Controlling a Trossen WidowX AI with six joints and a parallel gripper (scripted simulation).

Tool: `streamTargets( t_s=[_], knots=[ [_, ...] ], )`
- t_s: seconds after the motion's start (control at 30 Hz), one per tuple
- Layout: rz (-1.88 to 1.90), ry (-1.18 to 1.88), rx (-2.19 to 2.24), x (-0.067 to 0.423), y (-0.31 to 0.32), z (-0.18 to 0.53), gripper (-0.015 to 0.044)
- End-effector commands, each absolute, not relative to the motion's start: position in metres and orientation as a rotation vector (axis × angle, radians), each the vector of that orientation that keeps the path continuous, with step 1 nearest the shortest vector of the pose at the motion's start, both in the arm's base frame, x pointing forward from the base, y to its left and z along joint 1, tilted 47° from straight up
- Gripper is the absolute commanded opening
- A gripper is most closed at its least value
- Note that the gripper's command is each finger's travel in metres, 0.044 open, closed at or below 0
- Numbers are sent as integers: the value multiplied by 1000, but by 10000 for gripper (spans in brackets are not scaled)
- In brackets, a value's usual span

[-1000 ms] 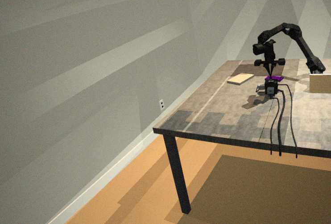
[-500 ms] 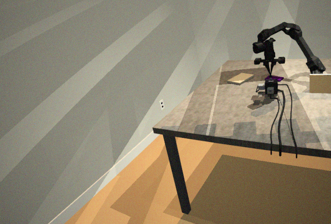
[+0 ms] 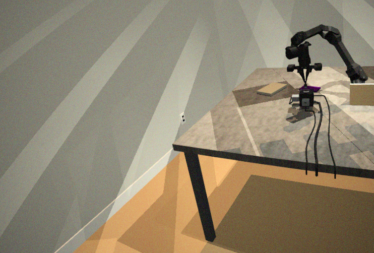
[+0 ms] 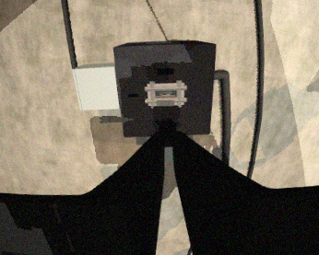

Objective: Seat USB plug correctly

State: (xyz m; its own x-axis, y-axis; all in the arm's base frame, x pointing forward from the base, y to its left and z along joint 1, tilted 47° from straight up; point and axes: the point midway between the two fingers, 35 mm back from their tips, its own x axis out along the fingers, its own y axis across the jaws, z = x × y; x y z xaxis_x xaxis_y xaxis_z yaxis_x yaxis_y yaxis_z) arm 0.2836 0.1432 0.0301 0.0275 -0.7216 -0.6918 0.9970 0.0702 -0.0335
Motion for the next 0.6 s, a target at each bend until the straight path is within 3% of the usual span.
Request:
streamTargets(
  t_s=[0.0,0.57],
  knots=[
    [-1411,680,498,283,143,30,0],
    [-1206,968,138,283,143,30,0]
  ],
)
